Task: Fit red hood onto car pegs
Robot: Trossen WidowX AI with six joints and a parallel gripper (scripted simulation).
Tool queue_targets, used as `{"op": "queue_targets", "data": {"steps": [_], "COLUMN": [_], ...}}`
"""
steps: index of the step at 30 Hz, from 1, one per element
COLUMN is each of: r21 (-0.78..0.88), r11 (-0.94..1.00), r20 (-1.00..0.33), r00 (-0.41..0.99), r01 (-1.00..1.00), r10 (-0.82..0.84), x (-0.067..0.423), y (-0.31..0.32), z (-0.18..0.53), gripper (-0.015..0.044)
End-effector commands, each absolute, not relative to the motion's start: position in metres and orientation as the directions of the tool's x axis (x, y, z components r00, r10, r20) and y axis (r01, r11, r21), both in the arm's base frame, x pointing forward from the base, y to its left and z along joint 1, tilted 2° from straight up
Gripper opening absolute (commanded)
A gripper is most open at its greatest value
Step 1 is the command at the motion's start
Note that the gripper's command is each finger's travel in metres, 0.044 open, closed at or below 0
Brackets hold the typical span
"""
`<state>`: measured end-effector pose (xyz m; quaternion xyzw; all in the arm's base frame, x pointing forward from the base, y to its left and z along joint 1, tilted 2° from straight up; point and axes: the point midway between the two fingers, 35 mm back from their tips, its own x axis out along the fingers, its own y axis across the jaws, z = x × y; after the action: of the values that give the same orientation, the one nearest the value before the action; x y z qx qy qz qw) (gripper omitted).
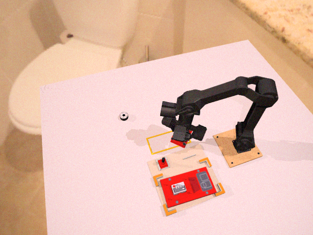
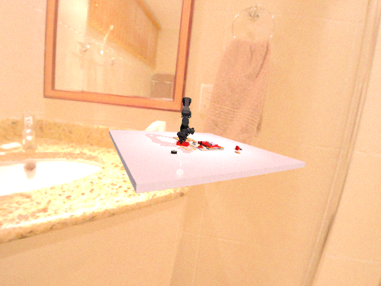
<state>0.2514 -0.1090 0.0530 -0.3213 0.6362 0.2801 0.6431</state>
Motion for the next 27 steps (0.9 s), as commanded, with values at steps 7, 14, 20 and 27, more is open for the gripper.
{"op": "queue_targets", "data": {"steps": [7,14,20,27], "r21": [-0.058,-0.056,-0.056,-0.056], "r11": [0.637,0.637,0.637,0.637], "r20": [-0.998,-0.998,-0.998,-0.998], "r00": [0.034,0.033,0.033,0.033], "r01": [-0.769,-0.769,-0.769,-0.769], "r10": [-0.049,-0.048,-0.048,-0.048], "x": [0.252,0.251,0.251,0.25], "y": [-0.109,-0.109,-0.108,-0.107], "z": [0.053,0.057,0.069,0.092], "gripper": [0.0308,0.0163,0.0006,0.0]}}
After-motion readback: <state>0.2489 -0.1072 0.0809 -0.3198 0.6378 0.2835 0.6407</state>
